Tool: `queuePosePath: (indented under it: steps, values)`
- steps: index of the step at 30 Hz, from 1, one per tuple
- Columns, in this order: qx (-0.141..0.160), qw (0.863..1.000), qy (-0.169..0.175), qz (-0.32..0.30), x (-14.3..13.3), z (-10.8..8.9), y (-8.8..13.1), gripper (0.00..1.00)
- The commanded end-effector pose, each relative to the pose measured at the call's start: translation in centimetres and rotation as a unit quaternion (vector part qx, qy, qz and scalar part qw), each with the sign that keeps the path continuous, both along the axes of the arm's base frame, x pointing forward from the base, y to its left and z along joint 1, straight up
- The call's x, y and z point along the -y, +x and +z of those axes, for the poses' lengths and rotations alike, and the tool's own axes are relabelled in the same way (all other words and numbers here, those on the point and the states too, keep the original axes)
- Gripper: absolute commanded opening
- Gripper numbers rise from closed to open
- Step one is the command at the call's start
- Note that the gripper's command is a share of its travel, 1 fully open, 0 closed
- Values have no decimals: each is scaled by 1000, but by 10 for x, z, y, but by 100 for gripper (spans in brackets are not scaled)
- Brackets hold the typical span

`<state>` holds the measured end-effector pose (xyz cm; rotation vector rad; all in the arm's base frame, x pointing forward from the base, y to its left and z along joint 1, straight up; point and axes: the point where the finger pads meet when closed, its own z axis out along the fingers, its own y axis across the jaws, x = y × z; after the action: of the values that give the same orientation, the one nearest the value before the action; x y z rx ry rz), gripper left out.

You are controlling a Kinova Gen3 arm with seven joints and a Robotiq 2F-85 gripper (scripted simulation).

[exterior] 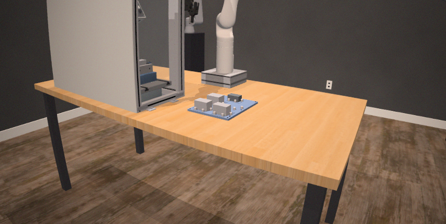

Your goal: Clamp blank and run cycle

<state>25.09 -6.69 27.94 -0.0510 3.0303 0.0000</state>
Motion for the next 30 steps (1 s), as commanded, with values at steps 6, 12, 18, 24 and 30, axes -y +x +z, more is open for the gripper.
queuePosePath:
  steps: [6,12,18,24,30]
  values:
    - [-1,1000,2,2,0,0,-24,80]
    - [-1,1000,3,2,0,0,-30,80]
    - [-1,1000,3,2,0,0,-30,80]
    - [-1,1000,3,2,-1,0,-49,80]
    - [-1,1000,3,2,-1,0,-49,80]
